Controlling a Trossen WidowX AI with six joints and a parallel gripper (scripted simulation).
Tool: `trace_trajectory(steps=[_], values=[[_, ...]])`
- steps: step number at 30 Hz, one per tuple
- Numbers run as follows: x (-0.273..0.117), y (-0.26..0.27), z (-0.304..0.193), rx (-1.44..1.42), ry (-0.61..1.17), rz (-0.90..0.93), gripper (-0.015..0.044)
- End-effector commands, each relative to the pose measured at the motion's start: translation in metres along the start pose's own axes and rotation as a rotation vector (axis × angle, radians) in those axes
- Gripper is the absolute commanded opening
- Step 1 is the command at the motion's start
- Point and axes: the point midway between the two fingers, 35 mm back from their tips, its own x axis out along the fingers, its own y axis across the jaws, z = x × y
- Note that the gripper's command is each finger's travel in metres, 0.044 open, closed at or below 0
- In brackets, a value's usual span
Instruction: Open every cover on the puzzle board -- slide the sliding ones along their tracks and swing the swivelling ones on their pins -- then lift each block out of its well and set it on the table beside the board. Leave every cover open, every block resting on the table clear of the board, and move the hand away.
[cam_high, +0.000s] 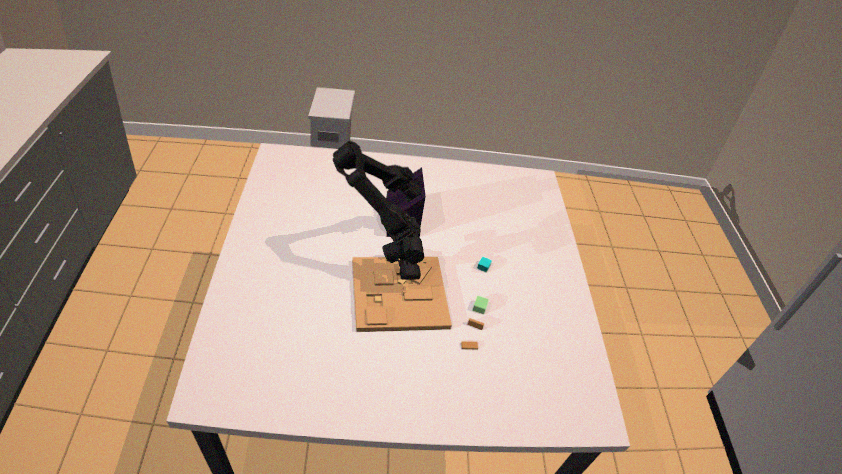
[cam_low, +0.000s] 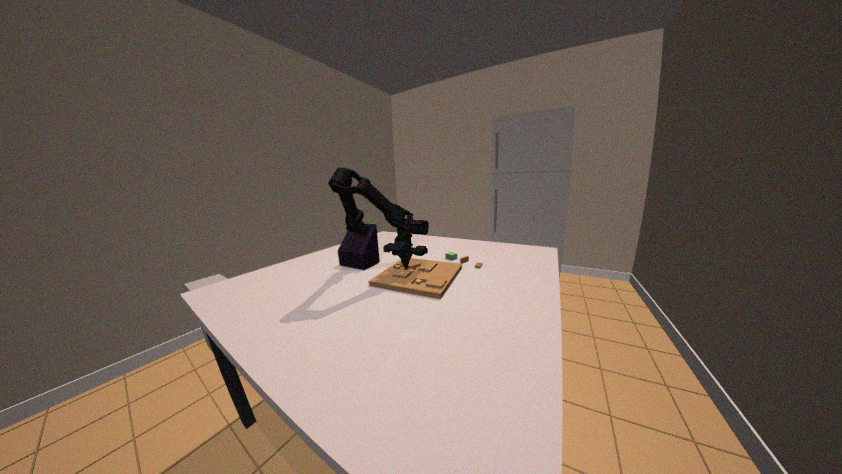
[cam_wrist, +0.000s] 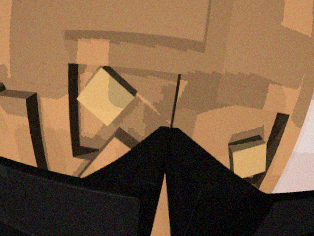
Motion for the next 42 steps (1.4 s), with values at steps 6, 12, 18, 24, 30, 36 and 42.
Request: trace_trajectory(steps=[6,12,18,24,30,36,42], values=[[-0.001,0.011,-0.005,0.007,0.000,0.007,0.0000],[-0.001,0.016,-0.009,0.008,0.000,0.007,0.0000],[-0.001,0.022,-0.014,0.008,0.000,0.008,0.0000],[-0.002,0.027,-0.019,0.008,0.000,0.008,0.0000],[-0.002,0.029,-0.022,0.008,0.000,0.008,0.0000],[-0.002,0.033,-0.029,0.008,0.001,0.008,0.0000],[-0.002,0.037,-0.035,0.009,0.001,0.008,0.0000]])
